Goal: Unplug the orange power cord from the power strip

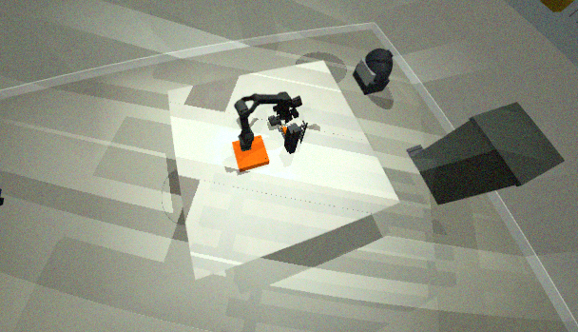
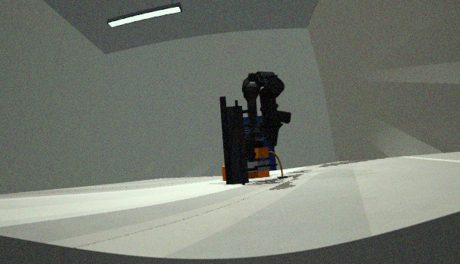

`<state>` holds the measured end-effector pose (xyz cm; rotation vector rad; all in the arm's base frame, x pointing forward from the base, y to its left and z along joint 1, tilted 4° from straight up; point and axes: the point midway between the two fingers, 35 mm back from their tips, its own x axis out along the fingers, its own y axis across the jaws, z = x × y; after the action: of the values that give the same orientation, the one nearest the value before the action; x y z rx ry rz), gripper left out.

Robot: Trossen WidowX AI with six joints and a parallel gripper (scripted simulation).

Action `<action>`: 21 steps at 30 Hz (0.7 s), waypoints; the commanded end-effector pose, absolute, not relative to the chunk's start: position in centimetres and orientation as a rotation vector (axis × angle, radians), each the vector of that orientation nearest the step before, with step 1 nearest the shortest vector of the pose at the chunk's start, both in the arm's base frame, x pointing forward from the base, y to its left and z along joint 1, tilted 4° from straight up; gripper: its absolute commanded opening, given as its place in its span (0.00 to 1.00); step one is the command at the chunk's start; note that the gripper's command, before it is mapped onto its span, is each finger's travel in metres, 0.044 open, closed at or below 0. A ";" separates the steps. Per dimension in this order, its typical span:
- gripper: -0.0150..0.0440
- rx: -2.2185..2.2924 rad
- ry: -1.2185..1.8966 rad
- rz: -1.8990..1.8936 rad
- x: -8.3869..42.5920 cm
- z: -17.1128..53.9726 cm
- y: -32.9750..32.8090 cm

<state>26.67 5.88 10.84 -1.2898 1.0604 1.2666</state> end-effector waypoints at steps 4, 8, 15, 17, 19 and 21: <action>0.53 -1.289 1.062 1.274 26.8 10.7 4.7; 0.53 -1.289 1.062 1.274 26.9 10.7 4.0; 0.53 -1.290 1.063 1.273 27.0 10.6 2.9; 0.53 -1.291 1.063 1.273 27.0 10.6 2.5; 0.53 -1.291 1.063 1.273 27.0 10.6 2.3; 0.53 -1.291 1.063 1.273 27.0 10.6 2.3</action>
<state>27.10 2.55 10.67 -1.2912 1.0656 1.2642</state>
